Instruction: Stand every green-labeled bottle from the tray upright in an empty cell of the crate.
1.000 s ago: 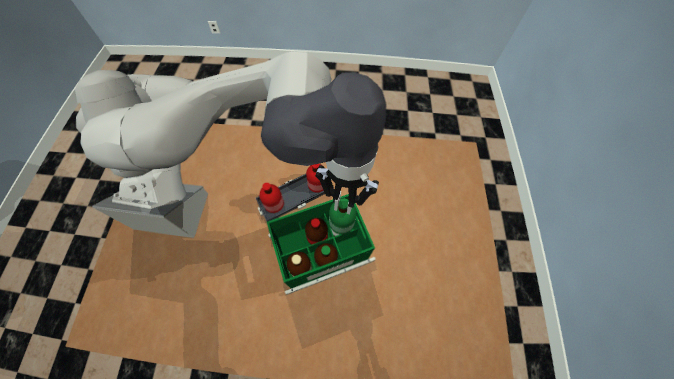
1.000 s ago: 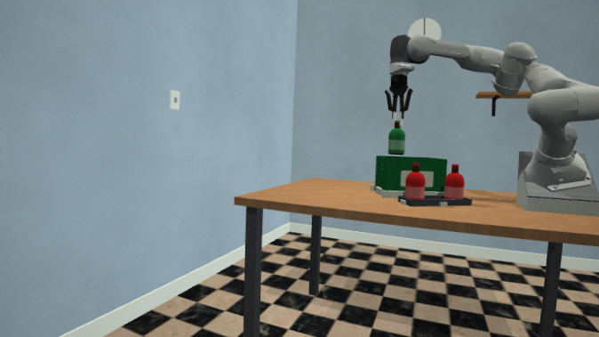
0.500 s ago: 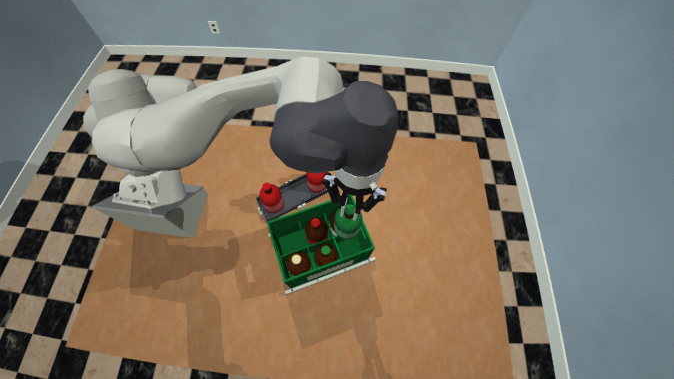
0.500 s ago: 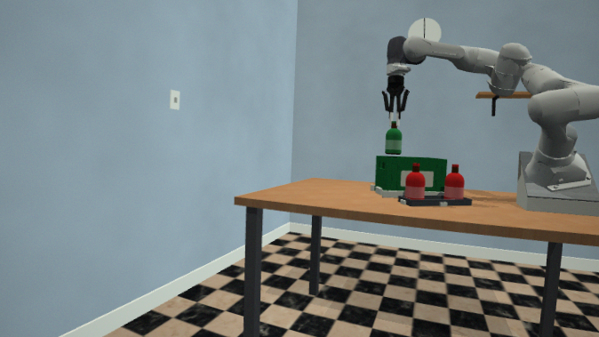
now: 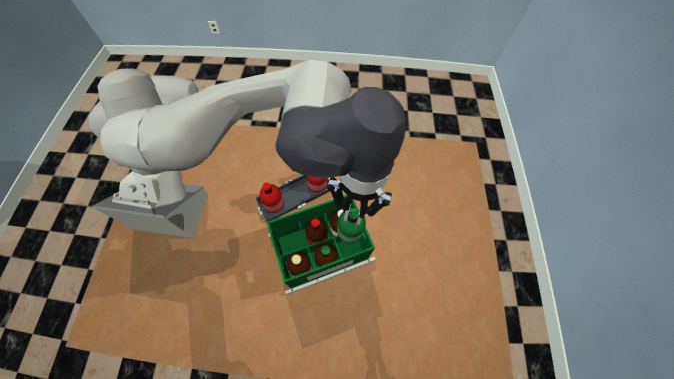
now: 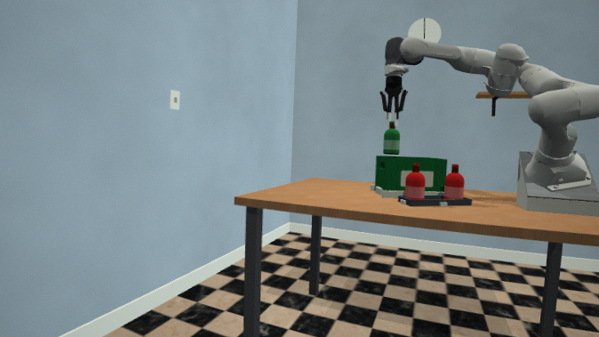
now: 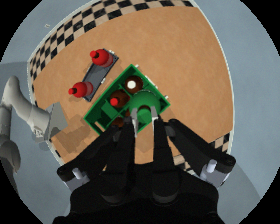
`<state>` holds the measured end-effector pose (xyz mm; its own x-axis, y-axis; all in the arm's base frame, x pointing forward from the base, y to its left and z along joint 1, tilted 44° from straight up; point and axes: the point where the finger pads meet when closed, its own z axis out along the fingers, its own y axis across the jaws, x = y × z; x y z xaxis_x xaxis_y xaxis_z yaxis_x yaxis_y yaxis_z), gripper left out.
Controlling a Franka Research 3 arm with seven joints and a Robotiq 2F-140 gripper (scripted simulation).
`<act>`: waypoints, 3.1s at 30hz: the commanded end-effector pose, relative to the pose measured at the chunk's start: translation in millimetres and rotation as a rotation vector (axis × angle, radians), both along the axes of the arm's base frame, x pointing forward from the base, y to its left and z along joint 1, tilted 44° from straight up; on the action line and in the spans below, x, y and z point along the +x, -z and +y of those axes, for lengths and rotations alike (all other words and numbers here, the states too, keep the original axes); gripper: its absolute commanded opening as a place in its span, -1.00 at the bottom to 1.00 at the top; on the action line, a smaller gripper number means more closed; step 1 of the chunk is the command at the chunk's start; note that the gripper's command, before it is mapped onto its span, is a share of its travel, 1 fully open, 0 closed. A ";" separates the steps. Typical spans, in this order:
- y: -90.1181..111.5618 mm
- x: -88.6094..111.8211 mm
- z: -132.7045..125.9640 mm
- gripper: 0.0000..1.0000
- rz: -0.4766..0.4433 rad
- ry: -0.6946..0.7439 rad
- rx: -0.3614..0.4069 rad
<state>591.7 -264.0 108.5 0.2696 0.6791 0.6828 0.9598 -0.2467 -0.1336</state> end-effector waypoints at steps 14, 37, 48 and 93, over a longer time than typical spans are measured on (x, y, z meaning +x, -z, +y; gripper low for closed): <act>1.5 5.8 -10.2 -1.00 -0.015 -0.009 -0.010; 3.6 9.1 -12.8 -1.00 -0.015 -0.009 -0.010; 5.4 11.6 -14.9 -1.00 -0.017 -0.002 -0.013; 6.1 12.7 -15.8 -1.00 -0.019 0.002 -0.014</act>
<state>602.5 -274.3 100.0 0.2594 0.6854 0.6804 0.9624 -0.2420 -0.1232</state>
